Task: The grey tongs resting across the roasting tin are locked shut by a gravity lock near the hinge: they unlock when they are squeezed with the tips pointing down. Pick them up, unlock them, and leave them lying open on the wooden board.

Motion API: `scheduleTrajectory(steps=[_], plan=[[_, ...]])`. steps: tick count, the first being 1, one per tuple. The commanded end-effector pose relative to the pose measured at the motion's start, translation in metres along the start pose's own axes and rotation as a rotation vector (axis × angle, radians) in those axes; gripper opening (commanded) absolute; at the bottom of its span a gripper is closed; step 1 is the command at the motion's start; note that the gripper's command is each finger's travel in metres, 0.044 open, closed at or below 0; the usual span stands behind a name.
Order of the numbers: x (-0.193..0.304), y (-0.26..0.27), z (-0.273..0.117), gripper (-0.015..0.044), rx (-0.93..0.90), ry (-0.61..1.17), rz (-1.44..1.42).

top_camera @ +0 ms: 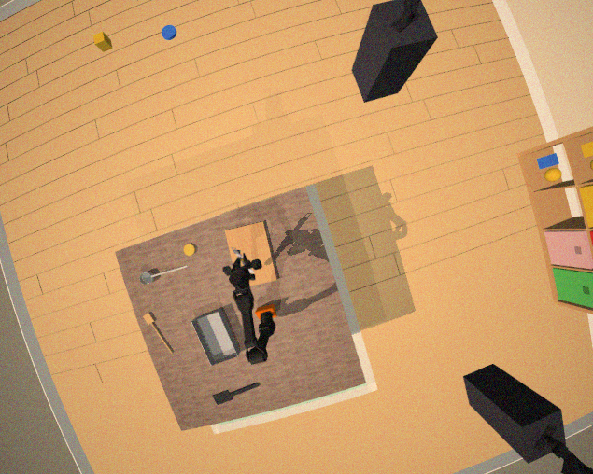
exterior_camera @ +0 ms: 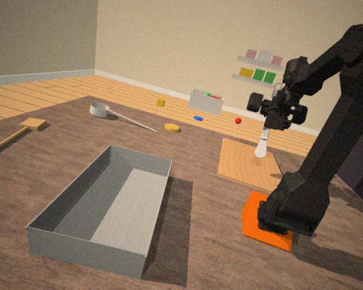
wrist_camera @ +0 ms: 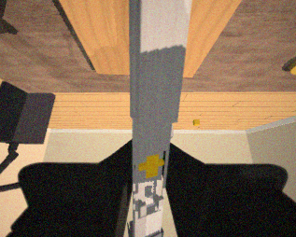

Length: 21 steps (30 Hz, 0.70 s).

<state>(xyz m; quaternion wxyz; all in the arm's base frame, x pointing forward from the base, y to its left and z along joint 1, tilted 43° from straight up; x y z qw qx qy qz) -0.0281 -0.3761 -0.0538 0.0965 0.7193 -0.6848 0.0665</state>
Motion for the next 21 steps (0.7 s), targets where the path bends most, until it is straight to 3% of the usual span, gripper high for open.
scheduleTrajectory(steps=[1, 14, 21], plan=[[0.001, 0.000, -0.011, -0.0150, -0.014, 0.074, 0.004], [-0.013, -0.001, -0.036, -0.0150, -0.042, 0.251, 0.005], [-0.014, -0.001, -0.037, -0.0150, -0.043, 0.260, 0.005]])
Point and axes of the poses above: the point midway between the two fingers, 35 mm back from their tips, its own z axis out along the fingers, its own y axis across the jaws, x = y × z, the point moved 6 cm from there along -z, back along the fingers, and after that the axes turned 9 degrees about -z, right-handed, at the moved point
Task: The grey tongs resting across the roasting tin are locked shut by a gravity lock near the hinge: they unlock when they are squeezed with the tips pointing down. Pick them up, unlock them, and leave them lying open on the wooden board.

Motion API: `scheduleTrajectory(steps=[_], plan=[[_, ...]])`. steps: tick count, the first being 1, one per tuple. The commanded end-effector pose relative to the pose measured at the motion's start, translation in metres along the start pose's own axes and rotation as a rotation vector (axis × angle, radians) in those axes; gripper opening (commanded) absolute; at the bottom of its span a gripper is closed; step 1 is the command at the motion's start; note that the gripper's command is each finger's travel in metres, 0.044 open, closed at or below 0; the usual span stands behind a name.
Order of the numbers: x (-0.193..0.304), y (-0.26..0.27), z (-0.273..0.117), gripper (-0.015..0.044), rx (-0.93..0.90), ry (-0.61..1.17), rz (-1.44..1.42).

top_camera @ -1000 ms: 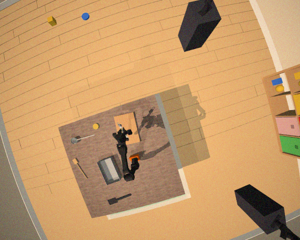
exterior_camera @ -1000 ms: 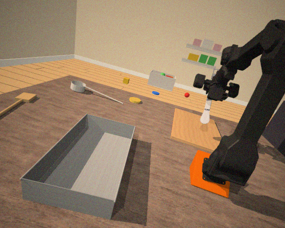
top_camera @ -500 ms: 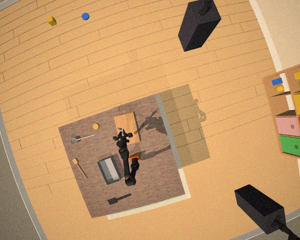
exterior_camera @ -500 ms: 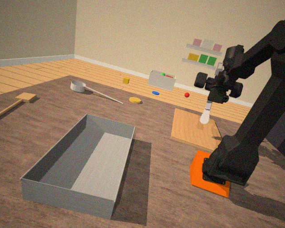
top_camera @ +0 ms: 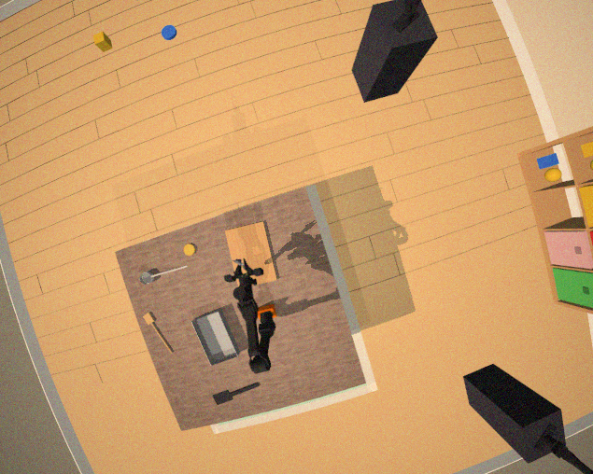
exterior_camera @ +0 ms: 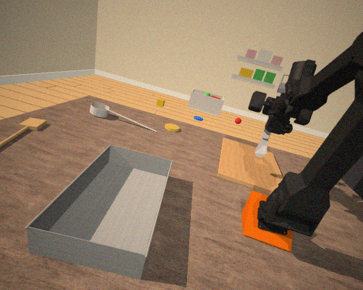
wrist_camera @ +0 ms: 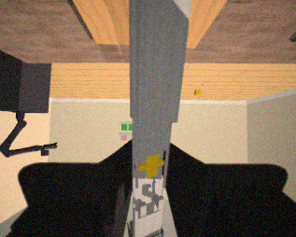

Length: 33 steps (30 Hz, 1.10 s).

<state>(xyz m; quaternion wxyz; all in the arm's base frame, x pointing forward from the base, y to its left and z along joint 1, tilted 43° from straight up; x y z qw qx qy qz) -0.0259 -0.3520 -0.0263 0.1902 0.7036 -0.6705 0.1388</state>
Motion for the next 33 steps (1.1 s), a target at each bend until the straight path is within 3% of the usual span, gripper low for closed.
scheduleTrajectory(steps=[1, 33], plan=[[0.0039, 0.0007, -0.0037, -0.0150, -0.006, 0.022, 0.002], [0.0046, 0.0008, -0.0016, -0.0150, -0.004, 0.010, 0.002]])
Point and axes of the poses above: the point midway between the two fingers, 35 mm back from their tips, its own z axis out along the fingers, its own y axis across the jaws, x = y × z, the point moved 6 cm from there along -z, back along the fingers, and after that the axes turned 9 degrees about -z, right-handed, at the moved point
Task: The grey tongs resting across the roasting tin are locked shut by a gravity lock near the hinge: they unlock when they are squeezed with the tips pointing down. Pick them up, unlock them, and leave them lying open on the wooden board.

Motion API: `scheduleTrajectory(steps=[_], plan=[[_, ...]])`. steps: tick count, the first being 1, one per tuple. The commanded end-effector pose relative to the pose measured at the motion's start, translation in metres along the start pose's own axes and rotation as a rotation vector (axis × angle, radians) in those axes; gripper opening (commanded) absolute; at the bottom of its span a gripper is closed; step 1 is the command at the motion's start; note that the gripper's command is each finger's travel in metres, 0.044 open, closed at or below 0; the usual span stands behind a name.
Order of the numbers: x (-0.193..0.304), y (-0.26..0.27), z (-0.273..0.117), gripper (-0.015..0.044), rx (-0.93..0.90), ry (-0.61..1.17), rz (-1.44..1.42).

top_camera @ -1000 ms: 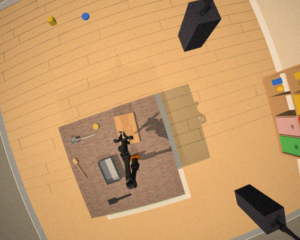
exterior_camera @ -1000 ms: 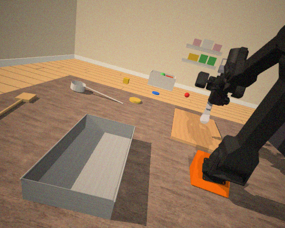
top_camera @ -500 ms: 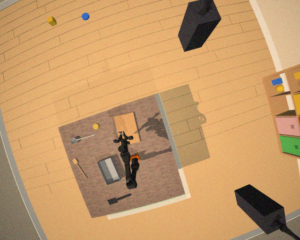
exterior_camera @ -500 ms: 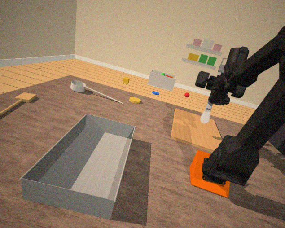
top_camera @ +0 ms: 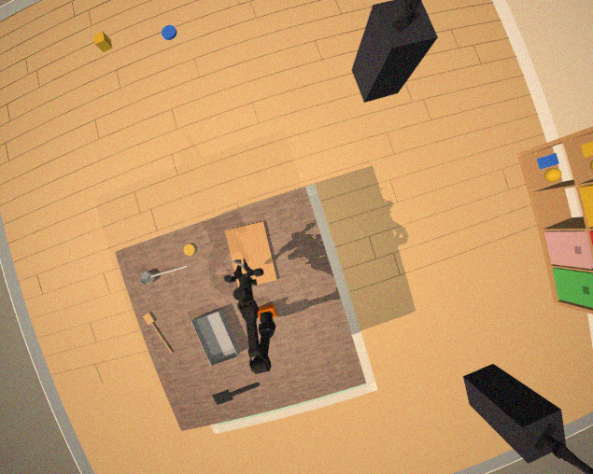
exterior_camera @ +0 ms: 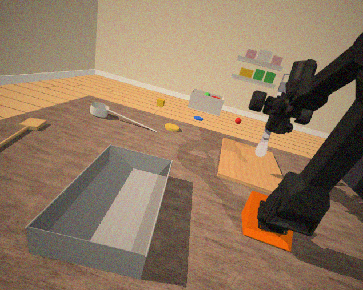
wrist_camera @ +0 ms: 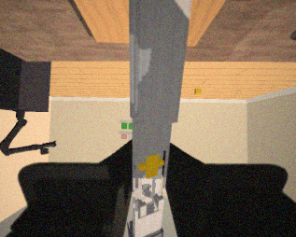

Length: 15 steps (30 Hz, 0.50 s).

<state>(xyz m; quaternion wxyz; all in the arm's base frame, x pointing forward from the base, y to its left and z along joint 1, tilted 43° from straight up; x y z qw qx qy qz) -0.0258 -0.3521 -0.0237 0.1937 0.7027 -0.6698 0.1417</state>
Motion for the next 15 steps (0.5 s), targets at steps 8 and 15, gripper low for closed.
scheduleTrajectory(steps=[8, 15], plan=[[0.008, 0.001, 0.015, -0.0150, 0.011, -0.092, 0.000], [0.011, 0.001, 0.028, -0.0150, 0.024, -0.179, -0.001]])
Point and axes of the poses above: the point midway between the two fingers, 35 mm back from their tips, its own z axis out along the fingers, its own y axis across the jaws, x = y × z, the point moved 6 cm from there along -z, back along the fingers, and after that the axes turned 9 degrees about -z, right-handed, at the moved point
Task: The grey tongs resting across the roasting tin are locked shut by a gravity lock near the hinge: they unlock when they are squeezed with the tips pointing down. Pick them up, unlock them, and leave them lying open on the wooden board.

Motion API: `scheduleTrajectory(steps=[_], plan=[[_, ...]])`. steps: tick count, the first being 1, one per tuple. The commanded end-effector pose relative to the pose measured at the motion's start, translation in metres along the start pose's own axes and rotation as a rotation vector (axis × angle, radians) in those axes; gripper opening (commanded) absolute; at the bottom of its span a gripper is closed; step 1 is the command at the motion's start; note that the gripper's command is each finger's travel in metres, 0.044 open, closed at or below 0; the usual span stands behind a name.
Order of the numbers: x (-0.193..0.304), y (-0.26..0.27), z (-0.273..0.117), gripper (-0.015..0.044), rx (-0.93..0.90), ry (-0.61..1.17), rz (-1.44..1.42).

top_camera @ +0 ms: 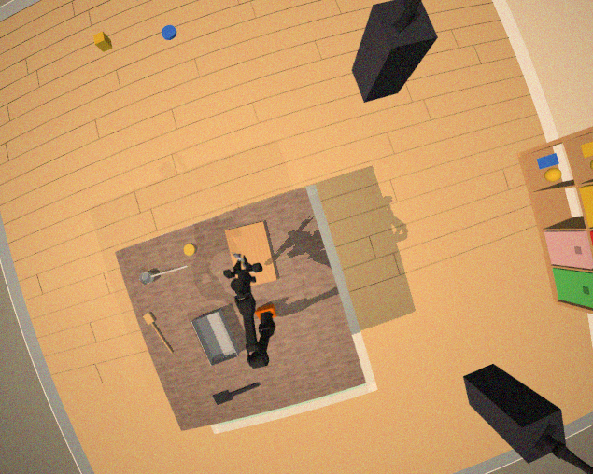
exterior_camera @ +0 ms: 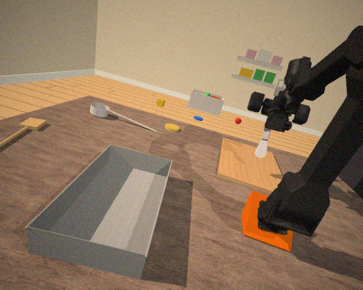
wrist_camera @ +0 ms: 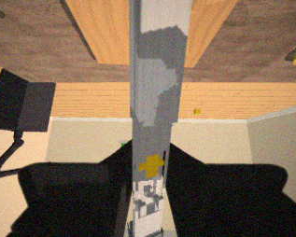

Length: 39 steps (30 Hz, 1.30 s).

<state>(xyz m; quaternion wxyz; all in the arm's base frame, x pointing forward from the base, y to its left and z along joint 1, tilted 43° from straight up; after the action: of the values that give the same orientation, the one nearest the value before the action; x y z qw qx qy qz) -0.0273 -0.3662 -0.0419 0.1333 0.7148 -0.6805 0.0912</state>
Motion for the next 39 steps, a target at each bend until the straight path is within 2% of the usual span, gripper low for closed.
scheduleTrajectory(steps=[1, 39], plan=[[0.008, 0.001, 0.006, -0.0150, 0.008, -0.033, 0.006], [0.019, 0.002, 0.054, -0.0150, 0.082, -0.509, 0.004]])
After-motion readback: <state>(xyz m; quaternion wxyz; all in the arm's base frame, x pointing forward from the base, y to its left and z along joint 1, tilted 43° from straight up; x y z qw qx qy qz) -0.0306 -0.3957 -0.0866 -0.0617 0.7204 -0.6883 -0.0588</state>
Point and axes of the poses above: the point midway between the two fingers, 35 mm back from their tips, its own z axis out along the fingers, its own y axis across the jaws, x = y × z, the point moved 6 cm from there along -z, back along the fingers, and after that the axes turned 9 degrees about -z, right-handed, at the moved point
